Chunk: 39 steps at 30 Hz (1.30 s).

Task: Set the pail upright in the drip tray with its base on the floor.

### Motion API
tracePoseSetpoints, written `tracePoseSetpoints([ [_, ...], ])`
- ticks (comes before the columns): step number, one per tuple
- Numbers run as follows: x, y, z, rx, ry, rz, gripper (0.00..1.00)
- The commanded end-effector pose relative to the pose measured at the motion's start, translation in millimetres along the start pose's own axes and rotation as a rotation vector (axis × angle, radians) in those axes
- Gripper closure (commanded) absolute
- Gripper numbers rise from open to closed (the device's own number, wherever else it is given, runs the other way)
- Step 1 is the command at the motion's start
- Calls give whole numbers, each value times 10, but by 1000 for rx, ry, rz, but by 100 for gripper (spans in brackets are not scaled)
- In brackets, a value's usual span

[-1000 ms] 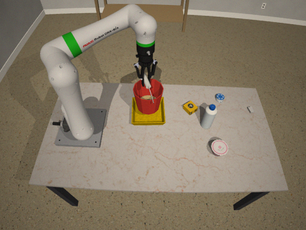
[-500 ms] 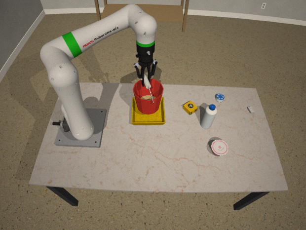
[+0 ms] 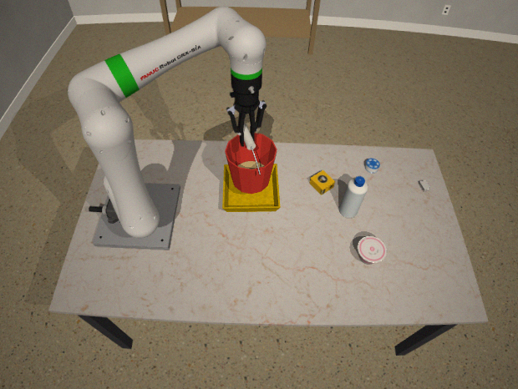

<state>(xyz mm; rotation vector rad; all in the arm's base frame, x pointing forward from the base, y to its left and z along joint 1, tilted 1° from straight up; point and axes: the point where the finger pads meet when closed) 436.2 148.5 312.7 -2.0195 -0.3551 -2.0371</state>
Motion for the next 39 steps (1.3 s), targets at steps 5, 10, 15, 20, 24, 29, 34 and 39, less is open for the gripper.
tracePoseSetpoints([
  [5,5,2,2,0,2,0,90],
  [10,-4,2,2,0,2,0,90],
  [15,-19,2,2,0,2,0,90],
  [20,-32,2,2,0,2,0,90],
  [24,-53,1,3,0,2,0,90],
  [29,-86,1,3,0,2,0,90],
  [34,-119,1,3,0,2,0,90],
  [39,-156,1,3,0,2,0,90],
])
Point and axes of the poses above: the point where the finger pads meet when closed, its own x axis back along the fingers, its own z axis across the jaws, y = z × x, and after that the axes turned 1 degree about -x, right-handed
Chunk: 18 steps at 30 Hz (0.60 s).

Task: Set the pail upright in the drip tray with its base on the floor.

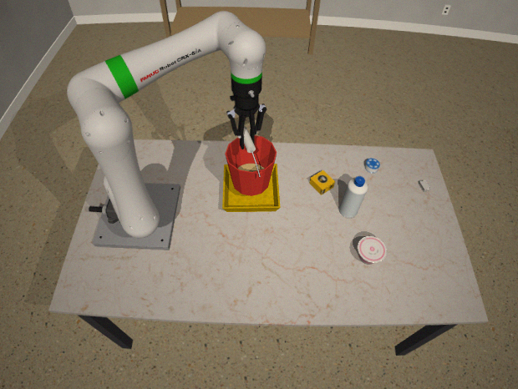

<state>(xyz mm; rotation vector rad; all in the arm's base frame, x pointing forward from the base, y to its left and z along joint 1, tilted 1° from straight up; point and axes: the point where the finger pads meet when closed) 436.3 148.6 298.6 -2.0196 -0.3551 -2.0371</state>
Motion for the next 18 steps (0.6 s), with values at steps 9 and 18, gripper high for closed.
tracePoseSetpoints([
  [9,-114,1,3,0,2,0,90],
  [18,-203,1,3,0,2,0,90],
])
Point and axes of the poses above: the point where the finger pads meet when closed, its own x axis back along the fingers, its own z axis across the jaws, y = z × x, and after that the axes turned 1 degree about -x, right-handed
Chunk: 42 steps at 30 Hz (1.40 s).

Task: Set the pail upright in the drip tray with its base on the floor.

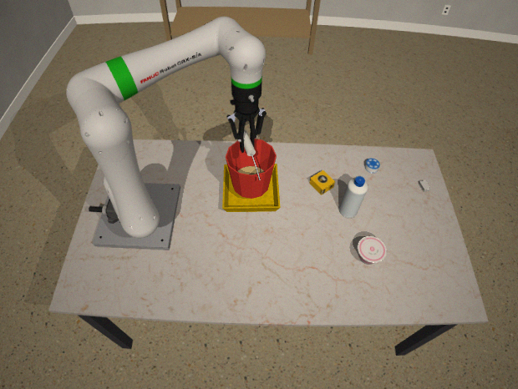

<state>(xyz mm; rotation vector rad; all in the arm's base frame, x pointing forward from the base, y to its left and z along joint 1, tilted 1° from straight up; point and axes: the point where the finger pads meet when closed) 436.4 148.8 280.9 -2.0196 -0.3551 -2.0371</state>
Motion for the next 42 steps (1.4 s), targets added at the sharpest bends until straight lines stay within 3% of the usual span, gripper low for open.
tracePoseSetpoints([
  [1,-39,1,3,0,2,0,90],
  [42,-463,-1,4,0,2,0,90],
])
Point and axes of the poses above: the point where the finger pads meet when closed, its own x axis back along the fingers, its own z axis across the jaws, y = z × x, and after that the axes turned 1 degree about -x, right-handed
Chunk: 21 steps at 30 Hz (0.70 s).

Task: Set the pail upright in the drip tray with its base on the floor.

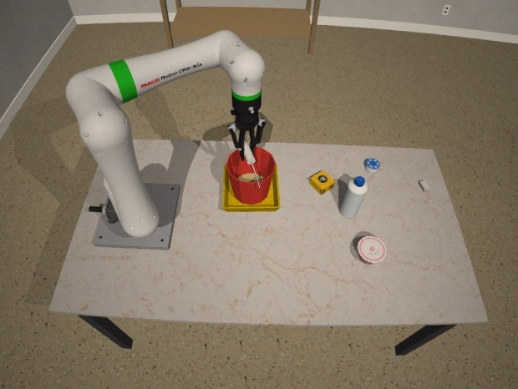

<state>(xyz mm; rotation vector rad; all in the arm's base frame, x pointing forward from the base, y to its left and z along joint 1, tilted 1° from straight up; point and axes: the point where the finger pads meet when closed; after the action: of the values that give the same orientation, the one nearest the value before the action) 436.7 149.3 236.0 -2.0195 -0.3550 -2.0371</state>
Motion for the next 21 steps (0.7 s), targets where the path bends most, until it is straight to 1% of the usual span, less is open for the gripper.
tracePoseSetpoints([
  [1,-19,1,4,0,2,0,90],
  [21,-77,1,4,0,2,0,90],
])
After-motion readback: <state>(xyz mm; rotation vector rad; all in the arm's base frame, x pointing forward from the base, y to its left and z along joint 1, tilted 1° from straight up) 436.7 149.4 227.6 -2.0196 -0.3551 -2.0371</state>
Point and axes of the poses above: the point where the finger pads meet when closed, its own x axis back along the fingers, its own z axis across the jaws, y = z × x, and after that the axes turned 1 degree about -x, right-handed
